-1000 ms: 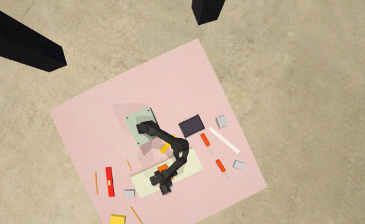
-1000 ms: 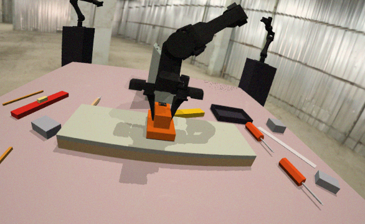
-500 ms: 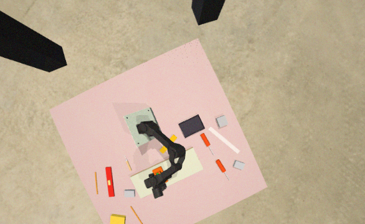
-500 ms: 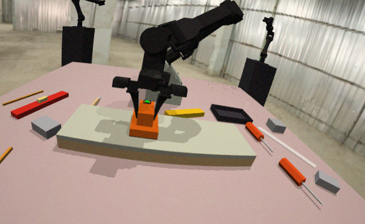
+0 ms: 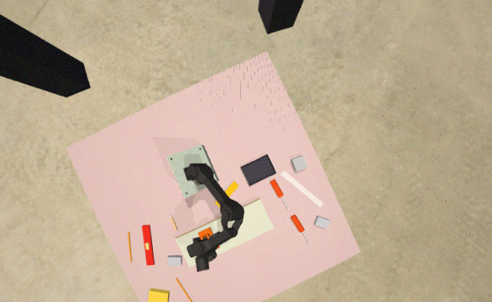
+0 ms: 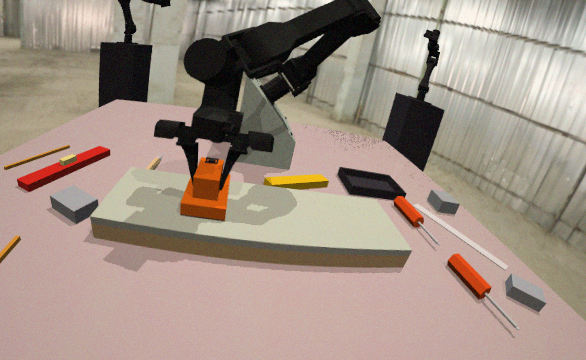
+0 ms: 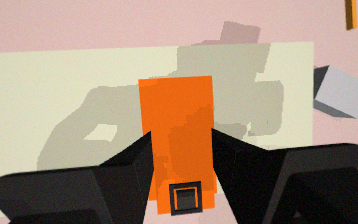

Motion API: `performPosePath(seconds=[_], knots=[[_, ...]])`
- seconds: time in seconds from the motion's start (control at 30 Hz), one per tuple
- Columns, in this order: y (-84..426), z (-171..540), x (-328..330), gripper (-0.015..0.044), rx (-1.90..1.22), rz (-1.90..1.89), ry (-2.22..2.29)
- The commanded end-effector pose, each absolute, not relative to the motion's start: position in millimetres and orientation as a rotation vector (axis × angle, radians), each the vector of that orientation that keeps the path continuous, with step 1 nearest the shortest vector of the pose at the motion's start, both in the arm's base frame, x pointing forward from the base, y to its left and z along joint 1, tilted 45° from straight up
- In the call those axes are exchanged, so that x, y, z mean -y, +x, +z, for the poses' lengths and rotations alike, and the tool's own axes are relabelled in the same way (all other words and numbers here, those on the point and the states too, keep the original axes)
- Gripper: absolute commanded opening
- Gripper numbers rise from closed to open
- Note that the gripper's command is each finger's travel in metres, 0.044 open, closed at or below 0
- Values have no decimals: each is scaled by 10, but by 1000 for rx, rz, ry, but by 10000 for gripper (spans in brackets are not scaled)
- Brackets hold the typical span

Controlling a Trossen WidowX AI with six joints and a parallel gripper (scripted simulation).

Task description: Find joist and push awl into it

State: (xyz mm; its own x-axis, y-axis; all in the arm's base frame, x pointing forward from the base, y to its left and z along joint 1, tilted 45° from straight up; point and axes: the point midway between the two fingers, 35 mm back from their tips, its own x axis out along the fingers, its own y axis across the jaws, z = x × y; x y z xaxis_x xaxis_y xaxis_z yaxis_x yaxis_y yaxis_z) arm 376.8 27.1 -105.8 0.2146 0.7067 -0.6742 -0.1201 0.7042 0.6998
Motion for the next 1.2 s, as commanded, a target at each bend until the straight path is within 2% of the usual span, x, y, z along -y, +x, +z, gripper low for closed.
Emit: performPosePath(seconds=[0.0, 1.17], knots=[[3785, -1154, -179, 0, -1231, 621, 572], [3906, -1825, 523, 0, -1229, 619, 566]])
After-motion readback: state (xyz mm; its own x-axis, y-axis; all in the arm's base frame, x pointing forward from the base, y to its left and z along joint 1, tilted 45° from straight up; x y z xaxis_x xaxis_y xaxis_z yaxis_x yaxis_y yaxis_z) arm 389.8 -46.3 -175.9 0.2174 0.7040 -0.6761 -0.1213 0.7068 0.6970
